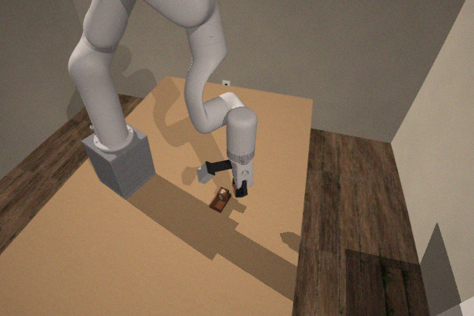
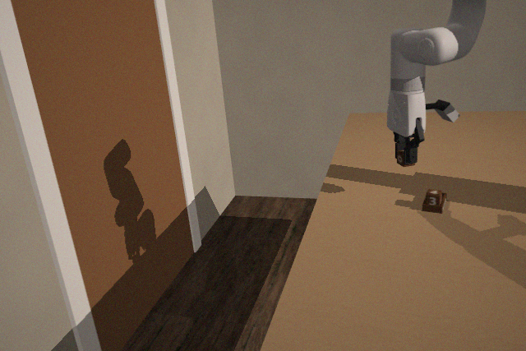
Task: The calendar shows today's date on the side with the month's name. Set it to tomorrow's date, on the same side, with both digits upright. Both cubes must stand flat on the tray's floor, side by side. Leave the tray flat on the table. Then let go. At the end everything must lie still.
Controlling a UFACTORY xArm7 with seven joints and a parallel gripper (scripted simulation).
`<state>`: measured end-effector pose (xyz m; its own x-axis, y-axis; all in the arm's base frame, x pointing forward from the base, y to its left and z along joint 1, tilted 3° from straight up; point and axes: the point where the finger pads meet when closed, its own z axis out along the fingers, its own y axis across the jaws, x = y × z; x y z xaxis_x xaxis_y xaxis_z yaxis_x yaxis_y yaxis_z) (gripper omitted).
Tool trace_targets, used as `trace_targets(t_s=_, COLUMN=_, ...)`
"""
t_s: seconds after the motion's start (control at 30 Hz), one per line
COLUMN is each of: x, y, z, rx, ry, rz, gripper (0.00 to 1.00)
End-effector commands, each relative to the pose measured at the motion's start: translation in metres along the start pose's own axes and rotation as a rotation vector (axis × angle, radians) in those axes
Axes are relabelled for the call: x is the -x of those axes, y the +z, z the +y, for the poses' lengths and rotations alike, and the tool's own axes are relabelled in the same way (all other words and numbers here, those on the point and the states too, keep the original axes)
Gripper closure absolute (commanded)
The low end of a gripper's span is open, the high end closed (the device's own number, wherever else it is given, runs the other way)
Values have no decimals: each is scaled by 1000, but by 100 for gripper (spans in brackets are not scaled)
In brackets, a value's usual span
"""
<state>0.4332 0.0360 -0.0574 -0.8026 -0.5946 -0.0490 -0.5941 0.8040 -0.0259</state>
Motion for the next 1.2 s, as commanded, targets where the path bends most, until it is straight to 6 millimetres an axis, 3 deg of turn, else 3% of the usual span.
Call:
trace_targets(t_s=0.0, x=14, y=0, z=-6, rx=-8, ry=153, rz=24, gripper=71)
trace_targets(t_s=0.2, x=38, y=-1, z=-13, rx=-15, ry=399, rz=14, gripper=71)
trace_targets(t_s=0.4, x=50, y=-2, z=-16, rx=-17, ry=507, rz=8, gripper=71)
trace_targets(t_s=0.97, x=51, y=-1, z=-16, rx=-18, ry=519, rz=7, gripper=71)
trace_targets(t_s=1.17, x=51, y=8, z=-16, rx=-17, ry=520, rz=8, gripper=71)
